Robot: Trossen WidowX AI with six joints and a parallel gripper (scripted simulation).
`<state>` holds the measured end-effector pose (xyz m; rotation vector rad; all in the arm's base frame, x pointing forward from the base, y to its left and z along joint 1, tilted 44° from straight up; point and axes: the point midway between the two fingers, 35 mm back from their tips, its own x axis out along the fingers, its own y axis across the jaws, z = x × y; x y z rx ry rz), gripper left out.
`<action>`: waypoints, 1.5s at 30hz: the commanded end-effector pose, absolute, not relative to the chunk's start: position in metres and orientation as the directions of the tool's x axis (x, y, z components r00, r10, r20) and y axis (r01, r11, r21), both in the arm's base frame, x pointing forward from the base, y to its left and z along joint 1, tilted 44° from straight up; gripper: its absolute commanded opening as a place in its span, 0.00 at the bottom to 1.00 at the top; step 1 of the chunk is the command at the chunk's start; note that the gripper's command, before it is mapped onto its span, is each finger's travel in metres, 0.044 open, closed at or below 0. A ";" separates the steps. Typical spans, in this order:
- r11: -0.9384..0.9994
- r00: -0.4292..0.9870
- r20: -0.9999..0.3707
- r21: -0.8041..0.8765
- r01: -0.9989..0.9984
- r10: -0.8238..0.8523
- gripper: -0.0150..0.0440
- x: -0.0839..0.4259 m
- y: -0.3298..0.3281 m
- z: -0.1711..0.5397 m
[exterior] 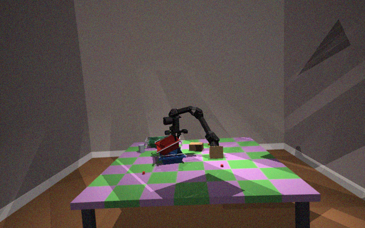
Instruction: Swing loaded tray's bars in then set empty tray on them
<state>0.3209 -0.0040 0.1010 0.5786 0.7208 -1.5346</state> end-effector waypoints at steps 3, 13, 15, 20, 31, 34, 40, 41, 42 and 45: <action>-0.033 -0.104 -0.728 -0.111 0.993 -0.678 0.25 0.314 -0.007 0.096; -0.033 -0.104 -0.728 -0.111 0.993 -0.678 0.25 0.312 -0.008 0.093; -0.033 -0.105 -0.728 -0.111 0.993 -0.678 0.25 0.311 -0.009 0.092; -0.033 -0.105 -0.728 -0.111 0.993 -0.678 0.25 0.309 -0.010 0.089; -0.033 -0.105 -0.728 -0.111 0.993 -0.678 0.25 0.309 -0.011 0.089; -0.033 -0.105 -0.728 -0.112 0.993 -0.678 0.25 0.308 -0.011 0.087; -0.034 -0.105 -0.728 -0.112 0.993 -0.678 0.25 0.304 -0.014 0.082; -0.034 -0.105 -0.728 -0.112 0.993 -0.678 0.25 0.304 -0.014 0.082; -0.034 -0.105 -0.728 -0.112 0.993 -0.678 0.25 0.304 -0.014 0.082; -0.034 -0.105 -0.728 -0.112 0.993 -0.678 0.25 0.304 -0.014 0.082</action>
